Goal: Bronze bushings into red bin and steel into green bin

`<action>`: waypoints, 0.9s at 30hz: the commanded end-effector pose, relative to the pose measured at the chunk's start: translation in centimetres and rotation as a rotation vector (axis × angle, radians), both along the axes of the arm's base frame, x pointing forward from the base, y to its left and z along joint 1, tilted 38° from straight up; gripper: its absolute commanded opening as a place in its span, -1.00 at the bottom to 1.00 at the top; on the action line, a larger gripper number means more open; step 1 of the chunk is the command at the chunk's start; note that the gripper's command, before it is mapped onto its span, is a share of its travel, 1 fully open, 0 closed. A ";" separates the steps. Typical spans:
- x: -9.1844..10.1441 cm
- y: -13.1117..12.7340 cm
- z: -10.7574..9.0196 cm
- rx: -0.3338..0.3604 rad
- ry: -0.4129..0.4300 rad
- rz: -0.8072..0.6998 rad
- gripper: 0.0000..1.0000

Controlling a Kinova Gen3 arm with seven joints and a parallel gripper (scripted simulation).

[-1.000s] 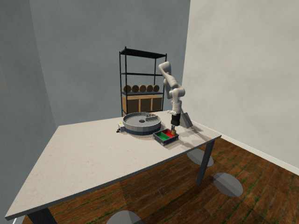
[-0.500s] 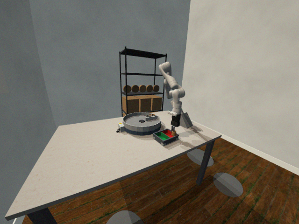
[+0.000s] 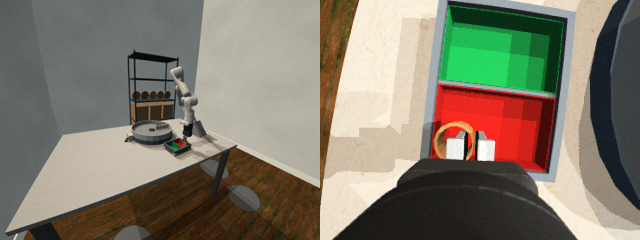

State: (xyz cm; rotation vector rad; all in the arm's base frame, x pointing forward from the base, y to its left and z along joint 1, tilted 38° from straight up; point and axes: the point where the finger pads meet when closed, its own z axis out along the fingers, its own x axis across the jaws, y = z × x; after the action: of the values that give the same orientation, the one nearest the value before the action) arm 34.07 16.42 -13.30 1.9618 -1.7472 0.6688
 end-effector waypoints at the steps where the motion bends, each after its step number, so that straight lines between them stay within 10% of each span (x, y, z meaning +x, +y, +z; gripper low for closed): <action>1: 0.2 0.0 -0.1 0.002 -0.007 0.003 -1.00; 27: 0.3 -0.7 -1.1 0.002 -0.007 0.003 -1.00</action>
State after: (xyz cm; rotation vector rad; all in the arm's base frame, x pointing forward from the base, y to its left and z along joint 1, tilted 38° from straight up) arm 34.18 15.68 -14.27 1.9619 -1.7471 0.6697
